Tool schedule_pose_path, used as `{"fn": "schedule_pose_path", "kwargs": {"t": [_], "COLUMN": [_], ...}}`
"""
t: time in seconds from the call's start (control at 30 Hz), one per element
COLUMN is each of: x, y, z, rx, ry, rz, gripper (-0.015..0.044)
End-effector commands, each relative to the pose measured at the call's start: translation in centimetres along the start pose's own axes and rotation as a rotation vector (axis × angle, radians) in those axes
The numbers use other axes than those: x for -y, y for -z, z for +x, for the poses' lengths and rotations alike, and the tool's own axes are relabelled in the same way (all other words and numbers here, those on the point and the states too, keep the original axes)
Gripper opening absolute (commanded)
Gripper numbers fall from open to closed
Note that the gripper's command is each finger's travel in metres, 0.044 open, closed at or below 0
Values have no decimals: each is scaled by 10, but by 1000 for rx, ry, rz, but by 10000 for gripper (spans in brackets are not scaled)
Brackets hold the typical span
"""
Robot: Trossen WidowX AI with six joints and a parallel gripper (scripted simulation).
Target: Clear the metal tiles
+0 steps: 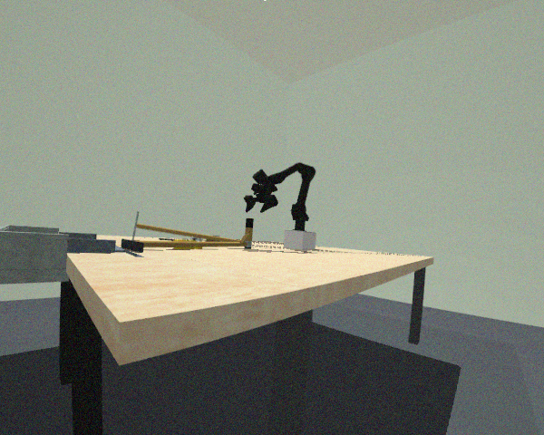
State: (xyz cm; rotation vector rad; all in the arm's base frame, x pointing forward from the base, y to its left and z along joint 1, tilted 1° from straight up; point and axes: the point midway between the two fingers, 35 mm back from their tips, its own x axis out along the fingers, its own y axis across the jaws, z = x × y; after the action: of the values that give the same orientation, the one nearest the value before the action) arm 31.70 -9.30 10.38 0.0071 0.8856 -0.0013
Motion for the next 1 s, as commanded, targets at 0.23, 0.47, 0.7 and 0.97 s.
{"fn": "schedule_pose_path", "kwargs": {"t": [0.23, 0.47, 0.7, 0.97], "x": [0, 0, 1, 1], "y": [21, 20, 19, 18], "z": [21, 31, 42, 54], "rx": [-13, -12, -12, -11], "ry": [-7, -7, -7, -7], "rz": [-2, -2, -2, -2], "gripper": [440, 440, 440, 440]}}
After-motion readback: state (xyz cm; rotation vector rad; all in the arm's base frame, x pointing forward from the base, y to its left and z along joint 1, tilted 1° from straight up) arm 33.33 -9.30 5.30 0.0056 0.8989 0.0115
